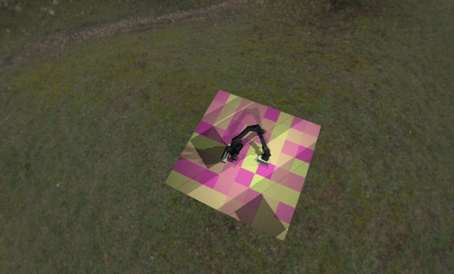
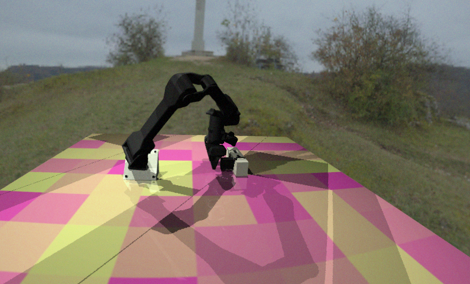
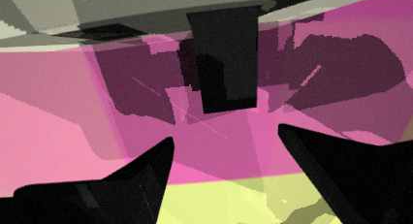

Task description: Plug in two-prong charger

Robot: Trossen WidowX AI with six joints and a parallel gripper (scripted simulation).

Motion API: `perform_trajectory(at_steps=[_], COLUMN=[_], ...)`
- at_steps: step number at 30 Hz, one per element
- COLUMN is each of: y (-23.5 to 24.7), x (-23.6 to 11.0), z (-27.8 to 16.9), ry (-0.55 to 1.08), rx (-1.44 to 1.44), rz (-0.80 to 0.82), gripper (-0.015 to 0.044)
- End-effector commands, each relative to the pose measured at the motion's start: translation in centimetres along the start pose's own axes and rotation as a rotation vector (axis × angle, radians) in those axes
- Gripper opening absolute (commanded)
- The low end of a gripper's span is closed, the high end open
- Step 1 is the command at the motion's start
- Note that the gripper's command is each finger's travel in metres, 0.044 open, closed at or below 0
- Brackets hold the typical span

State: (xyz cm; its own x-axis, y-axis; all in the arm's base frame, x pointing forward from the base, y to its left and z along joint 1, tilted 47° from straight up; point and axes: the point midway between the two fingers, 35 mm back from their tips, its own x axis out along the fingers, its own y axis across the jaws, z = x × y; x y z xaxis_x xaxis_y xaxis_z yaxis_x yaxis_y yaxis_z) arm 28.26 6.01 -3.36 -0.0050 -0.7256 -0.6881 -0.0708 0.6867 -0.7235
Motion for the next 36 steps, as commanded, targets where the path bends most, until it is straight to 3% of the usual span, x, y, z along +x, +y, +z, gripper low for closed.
perform_trajectory(at_steps=[1,8,16,36], y=[0.0,0.0,0.2,0.2], x=[0.1,-0.1,-7.4,-7.6], z=[-0.6,-0.7,0.6,0.6], ry=[0.004,-0.014,-0.588,-0.601], rx=[0.001,-0.002,-0.002,-0.001], rz=[0.002,0.000,0.003,0.003], gripper=[0.0440,0.0440,0.0440,0.0440])
